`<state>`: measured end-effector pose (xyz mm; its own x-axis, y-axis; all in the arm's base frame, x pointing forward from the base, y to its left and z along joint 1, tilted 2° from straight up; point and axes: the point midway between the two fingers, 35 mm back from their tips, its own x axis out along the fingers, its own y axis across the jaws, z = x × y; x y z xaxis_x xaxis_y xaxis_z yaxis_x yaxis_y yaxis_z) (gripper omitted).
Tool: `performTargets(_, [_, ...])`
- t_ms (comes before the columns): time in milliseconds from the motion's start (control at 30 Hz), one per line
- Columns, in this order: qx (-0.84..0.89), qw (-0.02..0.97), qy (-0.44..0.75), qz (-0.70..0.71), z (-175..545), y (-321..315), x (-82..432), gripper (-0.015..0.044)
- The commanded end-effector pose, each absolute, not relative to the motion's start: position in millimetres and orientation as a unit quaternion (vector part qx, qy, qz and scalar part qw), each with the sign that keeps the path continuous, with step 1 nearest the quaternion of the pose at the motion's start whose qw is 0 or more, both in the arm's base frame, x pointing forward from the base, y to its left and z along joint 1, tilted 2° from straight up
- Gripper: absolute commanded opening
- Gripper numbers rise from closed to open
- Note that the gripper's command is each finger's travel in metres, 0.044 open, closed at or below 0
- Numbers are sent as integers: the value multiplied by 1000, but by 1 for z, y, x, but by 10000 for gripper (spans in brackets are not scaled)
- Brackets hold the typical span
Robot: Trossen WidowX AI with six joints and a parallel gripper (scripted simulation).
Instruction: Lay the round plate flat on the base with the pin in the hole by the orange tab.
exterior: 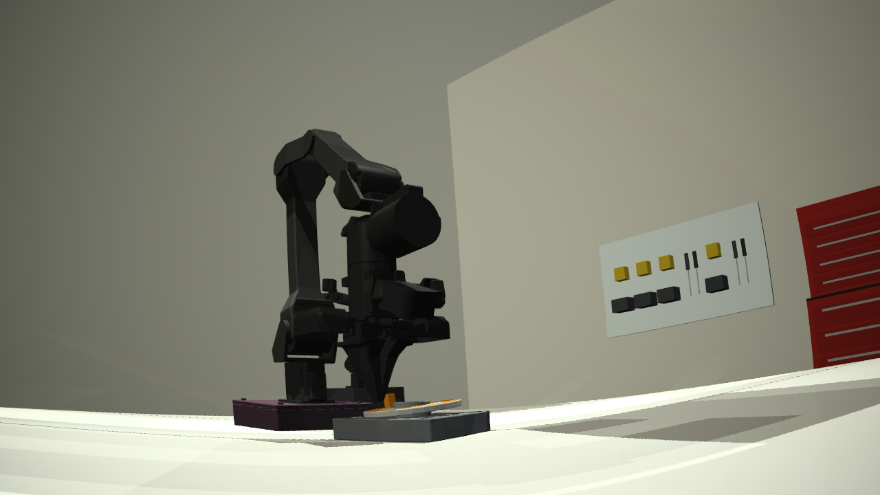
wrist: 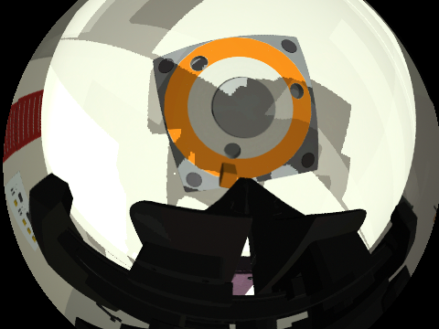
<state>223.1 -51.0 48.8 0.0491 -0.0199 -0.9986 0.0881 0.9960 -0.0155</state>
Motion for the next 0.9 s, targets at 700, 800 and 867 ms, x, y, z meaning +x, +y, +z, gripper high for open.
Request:
performTargets(700, [28, 724, 688, -35, 50, -21, 234, 0])
performTargets(800, [28, 724, 688, -35, 51, -17, 236, 0])
performTargets(867, [28, 724, 688, -35, 51, -15, 238, 0])
